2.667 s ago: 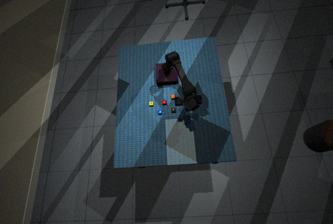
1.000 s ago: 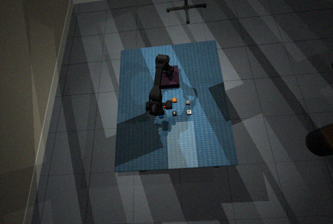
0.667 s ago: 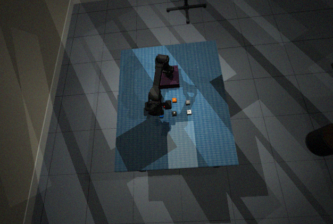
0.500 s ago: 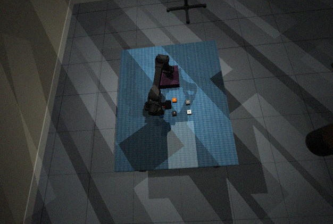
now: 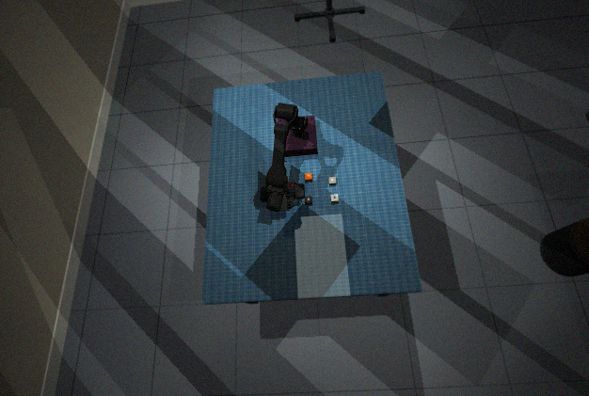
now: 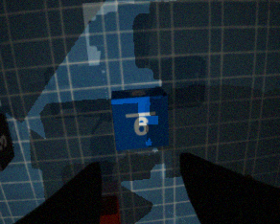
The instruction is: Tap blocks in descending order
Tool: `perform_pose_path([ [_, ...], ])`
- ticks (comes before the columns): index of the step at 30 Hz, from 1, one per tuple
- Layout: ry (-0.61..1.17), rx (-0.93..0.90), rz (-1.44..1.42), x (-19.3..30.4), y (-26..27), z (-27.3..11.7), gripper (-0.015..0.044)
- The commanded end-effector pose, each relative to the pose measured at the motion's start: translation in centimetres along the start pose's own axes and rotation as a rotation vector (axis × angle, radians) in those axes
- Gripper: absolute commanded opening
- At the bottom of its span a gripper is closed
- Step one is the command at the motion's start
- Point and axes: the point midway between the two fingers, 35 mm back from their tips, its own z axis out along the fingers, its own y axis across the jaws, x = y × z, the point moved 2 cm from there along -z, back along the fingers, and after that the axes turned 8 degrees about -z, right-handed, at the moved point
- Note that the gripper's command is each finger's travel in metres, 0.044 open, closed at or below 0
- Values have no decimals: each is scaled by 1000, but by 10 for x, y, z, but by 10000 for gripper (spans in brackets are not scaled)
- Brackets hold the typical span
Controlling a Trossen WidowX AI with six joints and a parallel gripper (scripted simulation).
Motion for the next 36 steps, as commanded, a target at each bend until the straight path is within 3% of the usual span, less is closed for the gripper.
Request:
perform_pose_path([
  [1,-22,9,2,-2,-1,4,59],
  [3,-22,9,2,-2,-1,4,20],
  [36,-21,9,2,-2,-1,34,20],
])
